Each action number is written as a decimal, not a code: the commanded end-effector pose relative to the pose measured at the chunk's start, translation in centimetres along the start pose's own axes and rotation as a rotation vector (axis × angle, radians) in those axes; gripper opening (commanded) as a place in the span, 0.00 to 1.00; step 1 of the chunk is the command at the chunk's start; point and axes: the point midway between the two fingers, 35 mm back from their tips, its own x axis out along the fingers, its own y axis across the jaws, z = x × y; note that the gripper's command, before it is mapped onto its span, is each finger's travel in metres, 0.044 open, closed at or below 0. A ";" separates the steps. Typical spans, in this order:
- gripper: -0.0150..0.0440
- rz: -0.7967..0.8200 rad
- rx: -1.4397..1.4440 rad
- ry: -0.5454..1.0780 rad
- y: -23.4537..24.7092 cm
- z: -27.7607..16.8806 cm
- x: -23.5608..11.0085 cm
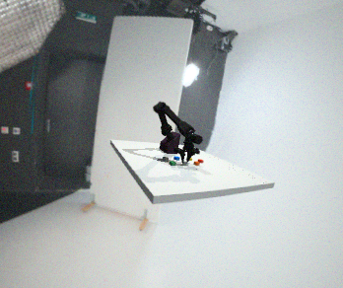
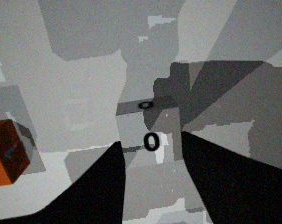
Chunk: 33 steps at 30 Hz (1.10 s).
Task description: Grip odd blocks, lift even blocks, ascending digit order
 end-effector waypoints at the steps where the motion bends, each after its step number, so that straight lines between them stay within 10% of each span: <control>1: 0.46 -0.004 -0.004 0.001 0.0 0.0 0.1; 33: 0.46 -0.004 -0.004 0.001 0.0 0.0 -1.4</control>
